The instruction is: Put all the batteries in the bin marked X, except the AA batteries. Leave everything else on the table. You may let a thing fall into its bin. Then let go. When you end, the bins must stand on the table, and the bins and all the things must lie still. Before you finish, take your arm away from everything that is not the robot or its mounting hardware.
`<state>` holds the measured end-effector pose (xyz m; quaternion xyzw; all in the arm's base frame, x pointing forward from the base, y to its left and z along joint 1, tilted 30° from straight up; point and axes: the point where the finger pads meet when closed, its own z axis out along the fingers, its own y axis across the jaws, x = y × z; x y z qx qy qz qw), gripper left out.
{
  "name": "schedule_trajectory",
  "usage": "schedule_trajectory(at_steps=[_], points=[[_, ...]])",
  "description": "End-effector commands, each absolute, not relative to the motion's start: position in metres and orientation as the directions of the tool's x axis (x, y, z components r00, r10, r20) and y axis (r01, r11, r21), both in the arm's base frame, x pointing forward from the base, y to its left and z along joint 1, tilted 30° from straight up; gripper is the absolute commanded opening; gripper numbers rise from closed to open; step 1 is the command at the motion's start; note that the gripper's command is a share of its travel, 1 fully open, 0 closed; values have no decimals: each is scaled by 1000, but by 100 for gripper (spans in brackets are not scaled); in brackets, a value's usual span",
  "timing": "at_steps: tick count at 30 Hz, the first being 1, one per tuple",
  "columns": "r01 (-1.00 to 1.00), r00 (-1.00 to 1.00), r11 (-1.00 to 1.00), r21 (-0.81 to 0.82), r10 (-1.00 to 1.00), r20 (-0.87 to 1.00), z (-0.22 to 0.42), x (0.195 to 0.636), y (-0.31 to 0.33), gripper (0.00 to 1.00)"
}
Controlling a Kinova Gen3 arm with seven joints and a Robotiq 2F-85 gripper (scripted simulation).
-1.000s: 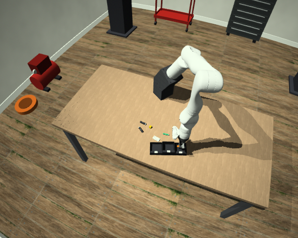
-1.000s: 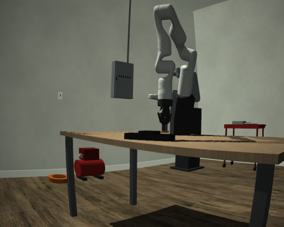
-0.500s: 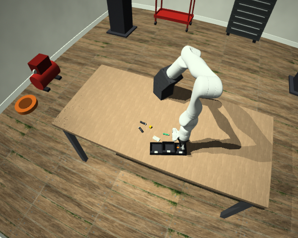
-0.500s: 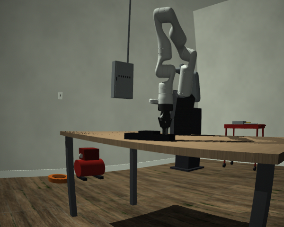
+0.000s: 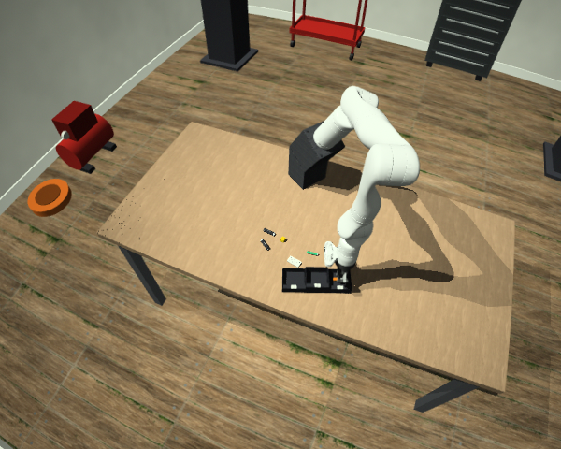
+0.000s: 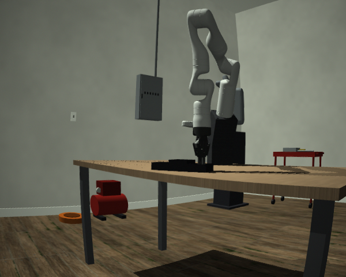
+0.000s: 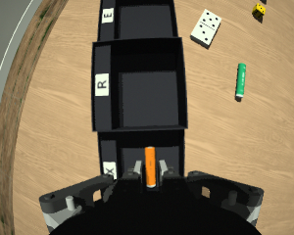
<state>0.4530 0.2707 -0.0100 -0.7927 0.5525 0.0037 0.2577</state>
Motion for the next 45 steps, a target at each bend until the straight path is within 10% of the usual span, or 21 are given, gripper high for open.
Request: schedule_trajectory(at_steps=[1, 45], points=[[-878, 389, -255, -406, -874, -291, -10, 454, 271, 24], [-878, 392, -261, -402, -873, -290, 34, 437, 249, 24]])
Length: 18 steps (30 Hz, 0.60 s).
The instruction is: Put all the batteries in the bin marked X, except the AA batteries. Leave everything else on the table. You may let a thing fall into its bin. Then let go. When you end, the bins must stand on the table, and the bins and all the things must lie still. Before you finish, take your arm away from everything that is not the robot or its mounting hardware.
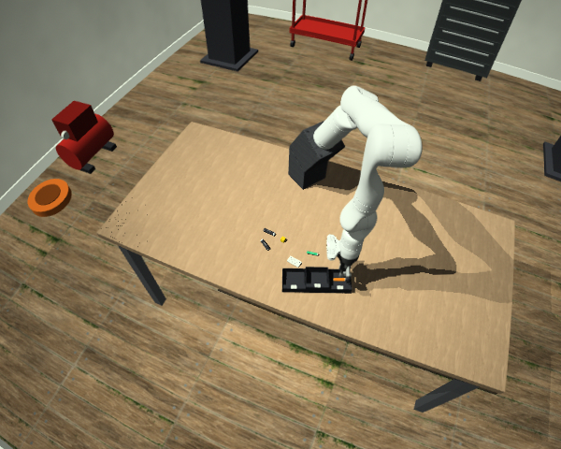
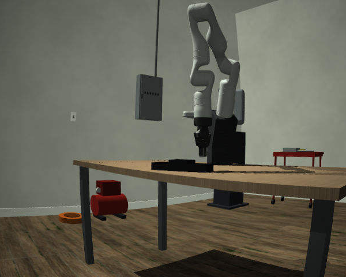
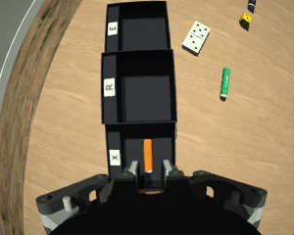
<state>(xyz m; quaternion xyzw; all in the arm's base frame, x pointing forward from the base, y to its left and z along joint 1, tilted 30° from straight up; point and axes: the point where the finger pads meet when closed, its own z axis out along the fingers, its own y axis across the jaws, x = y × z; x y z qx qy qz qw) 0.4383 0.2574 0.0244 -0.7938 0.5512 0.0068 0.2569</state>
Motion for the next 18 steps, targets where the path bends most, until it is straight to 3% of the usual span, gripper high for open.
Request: schedule_trajectory(at_steps=[1, 18], points=[[-878, 392, -261, -402, -873, -289, 35, 437, 249, 24], [-878, 389, -255, -406, -874, -291, 35, 440, 250, 24]])
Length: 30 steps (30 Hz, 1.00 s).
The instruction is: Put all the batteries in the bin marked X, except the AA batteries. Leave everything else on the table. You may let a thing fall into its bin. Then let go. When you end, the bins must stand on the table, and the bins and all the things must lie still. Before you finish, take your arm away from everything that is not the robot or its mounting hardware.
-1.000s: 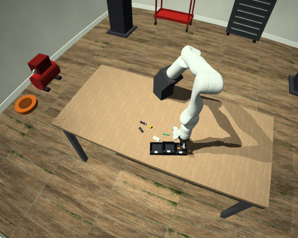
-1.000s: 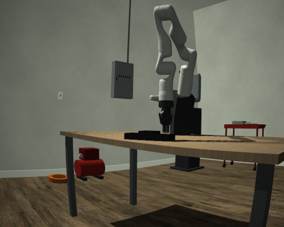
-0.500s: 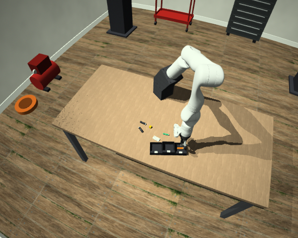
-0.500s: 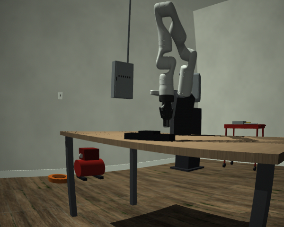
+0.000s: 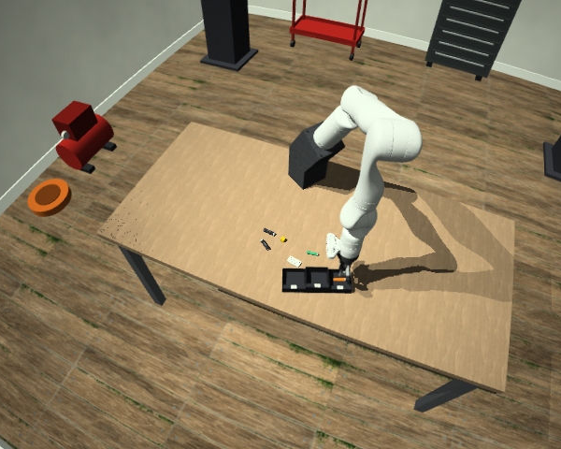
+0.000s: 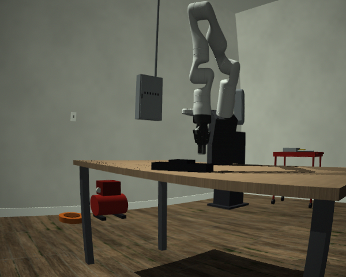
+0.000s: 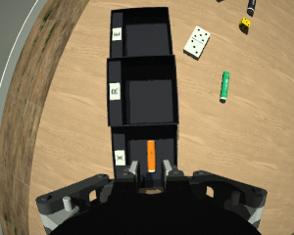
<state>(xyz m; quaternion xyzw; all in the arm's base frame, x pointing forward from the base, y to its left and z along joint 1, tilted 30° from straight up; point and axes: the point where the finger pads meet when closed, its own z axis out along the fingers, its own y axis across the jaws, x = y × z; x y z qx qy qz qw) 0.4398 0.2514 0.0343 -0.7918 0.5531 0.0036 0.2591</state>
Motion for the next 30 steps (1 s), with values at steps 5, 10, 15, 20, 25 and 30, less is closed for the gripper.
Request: schedule_trajectory(at_steps=[5, 10, 15, 20, 25, 30], points=[[-878, 389, -255, -406, -874, -291, 35, 440, 250, 24], [-878, 389, -255, -406, -874, -291, 35, 440, 250, 24], [-878, 389, -255, -406, -874, -291, 35, 440, 250, 24], [-878, 389, -255, -406, -874, -291, 35, 440, 250, 24], [-878, 389, -255, -406, -874, -291, 35, 440, 250, 24], [-877, 393, -262, -403, -873, -288, 34, 438, 247, 24]])
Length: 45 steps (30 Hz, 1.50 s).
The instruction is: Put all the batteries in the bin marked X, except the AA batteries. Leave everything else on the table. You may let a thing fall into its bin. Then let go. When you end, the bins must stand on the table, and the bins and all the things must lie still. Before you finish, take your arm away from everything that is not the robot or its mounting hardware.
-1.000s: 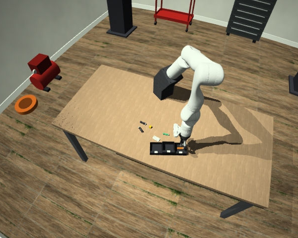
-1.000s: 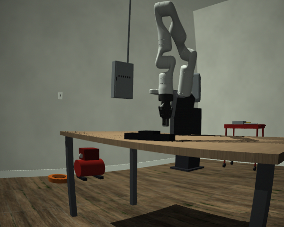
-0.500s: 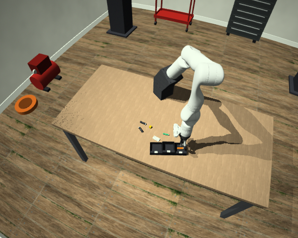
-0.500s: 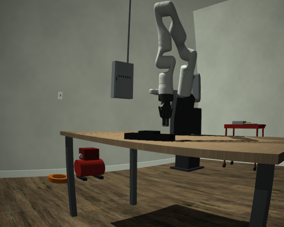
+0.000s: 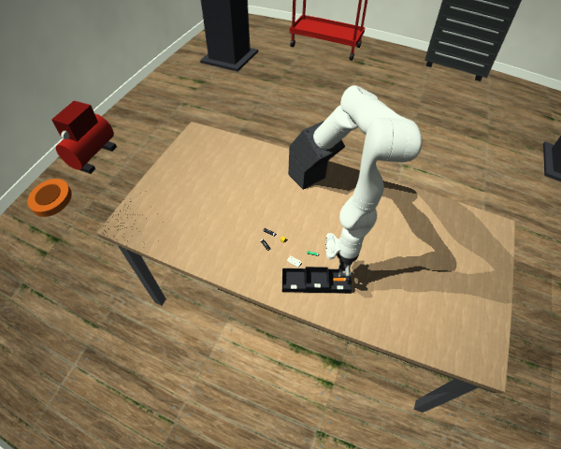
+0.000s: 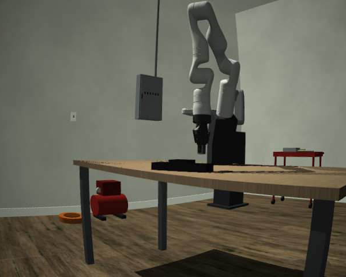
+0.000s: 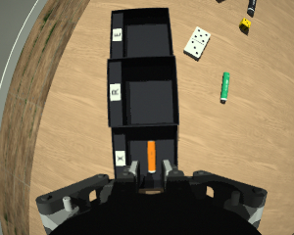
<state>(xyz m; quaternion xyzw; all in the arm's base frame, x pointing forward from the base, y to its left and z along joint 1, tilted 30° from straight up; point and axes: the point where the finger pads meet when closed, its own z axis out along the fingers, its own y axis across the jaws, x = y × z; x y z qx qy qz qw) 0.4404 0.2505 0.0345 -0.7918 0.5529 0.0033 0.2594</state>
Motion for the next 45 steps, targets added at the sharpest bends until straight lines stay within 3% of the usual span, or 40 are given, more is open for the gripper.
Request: schedule_trajectory(at_steps=[1, 4, 9, 24, 45], points=[[-877, 393, -262, -403, -873, -288, 34, 438, 247, 24], [-878, 389, -255, -406, -874, -291, 35, 440, 249, 24], [-946, 162, -32, -323, -909, -384, 14, 421, 218, 24], [-942, 185, -55, -332, -909, -374, -41, 371, 132, 24], [-945, 169, -42, -324, -911, -377, -39, 373, 135, 24]])
